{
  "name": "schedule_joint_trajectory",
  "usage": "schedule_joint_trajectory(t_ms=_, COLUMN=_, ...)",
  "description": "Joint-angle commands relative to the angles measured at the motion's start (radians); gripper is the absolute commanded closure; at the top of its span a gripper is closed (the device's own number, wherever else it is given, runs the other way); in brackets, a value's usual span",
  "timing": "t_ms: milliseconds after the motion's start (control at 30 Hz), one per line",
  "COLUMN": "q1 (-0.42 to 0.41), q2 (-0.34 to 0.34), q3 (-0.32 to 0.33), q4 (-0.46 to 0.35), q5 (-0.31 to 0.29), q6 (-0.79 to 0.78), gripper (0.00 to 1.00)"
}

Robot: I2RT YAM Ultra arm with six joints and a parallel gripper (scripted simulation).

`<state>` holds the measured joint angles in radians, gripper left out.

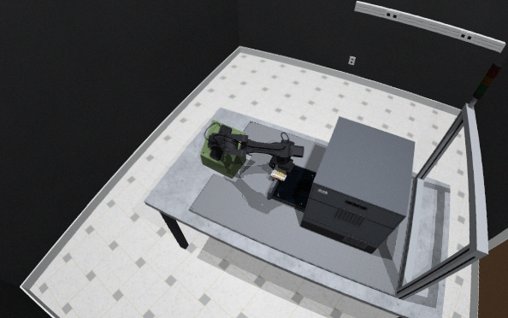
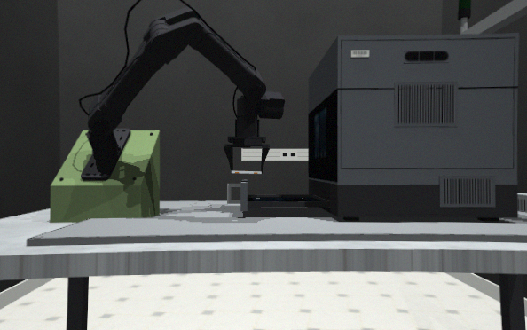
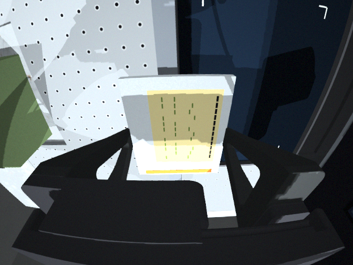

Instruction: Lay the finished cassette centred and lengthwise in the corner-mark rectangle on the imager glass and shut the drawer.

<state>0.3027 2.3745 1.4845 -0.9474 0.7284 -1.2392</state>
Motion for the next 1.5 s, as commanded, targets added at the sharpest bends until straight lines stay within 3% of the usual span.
schedule_joint_trajectory(t_ms=0, q1=0.032, q2=0.006, q3=0.002, q4=-0.014, q5=-0.016, q6=-0.029, gripper=1.00)
schedule_joint_trajectory(t_ms=1100, q1=0.032, q2=-0.013, q3=-0.001, q4=-0.010, q5=-0.017, q6=-0.027, gripper=1.00)
schedule_joint_trajectory(t_ms=1133, q1=0.032, q2=0.013, q3=0.029, q4=-0.015, q5=-0.017, q6=-0.031, gripper=1.00)
schedule_joint_trajectory(t_ms=1467, q1=0.024, q2=0.047, q3=0.086, q4=-0.032, q5=-0.015, q6=-0.041, gripper=1.00)
